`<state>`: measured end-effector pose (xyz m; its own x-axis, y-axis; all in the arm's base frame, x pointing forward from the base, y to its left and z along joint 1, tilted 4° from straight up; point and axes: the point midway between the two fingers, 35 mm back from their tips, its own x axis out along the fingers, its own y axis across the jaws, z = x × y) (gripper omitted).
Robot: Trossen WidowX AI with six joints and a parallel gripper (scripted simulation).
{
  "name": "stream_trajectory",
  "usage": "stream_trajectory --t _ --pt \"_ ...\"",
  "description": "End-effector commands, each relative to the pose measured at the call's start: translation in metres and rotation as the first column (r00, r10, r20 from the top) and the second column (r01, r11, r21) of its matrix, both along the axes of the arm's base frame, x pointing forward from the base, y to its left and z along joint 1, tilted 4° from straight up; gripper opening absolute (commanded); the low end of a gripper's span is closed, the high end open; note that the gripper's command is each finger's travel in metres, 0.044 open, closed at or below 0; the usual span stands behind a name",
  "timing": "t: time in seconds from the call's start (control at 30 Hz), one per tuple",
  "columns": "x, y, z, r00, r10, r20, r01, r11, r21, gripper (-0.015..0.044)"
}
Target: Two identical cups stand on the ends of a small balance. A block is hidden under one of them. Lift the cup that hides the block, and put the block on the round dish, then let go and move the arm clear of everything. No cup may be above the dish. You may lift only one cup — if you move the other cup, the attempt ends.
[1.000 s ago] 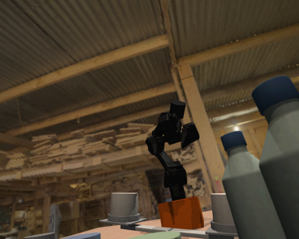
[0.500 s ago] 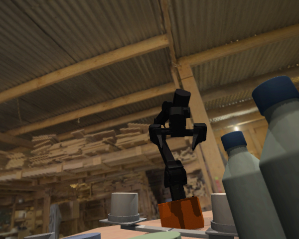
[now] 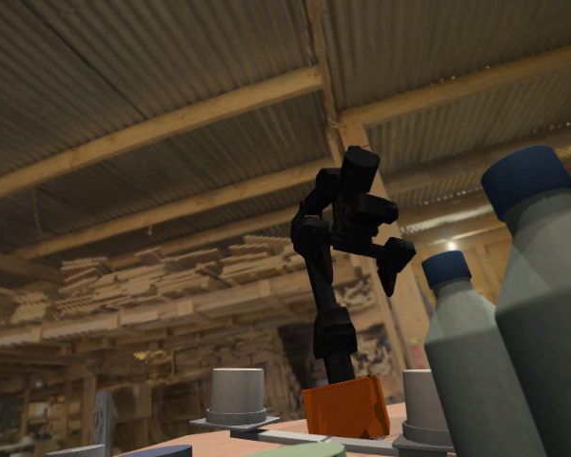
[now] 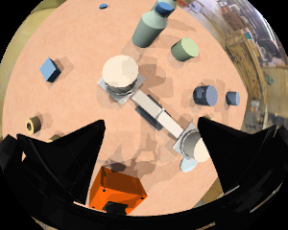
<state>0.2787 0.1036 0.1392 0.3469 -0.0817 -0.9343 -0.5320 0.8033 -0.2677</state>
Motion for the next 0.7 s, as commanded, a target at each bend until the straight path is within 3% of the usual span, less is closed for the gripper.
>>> stream_trajectory --t 0.0,0.33,0.67 --pt "0.01 0.008 -0.007 0.993 0.098 -0.061 -0.099 0.995 -0.019 0.044" --pt "0.038 0.028 -0.036 0.901 0.37 -0.228 -0.384 0.923 -0.022 0.044" --pt "0.061 0.046 -0.075 0.713 0.606 -0.353 -0.629 0.775 0.062 0.044"
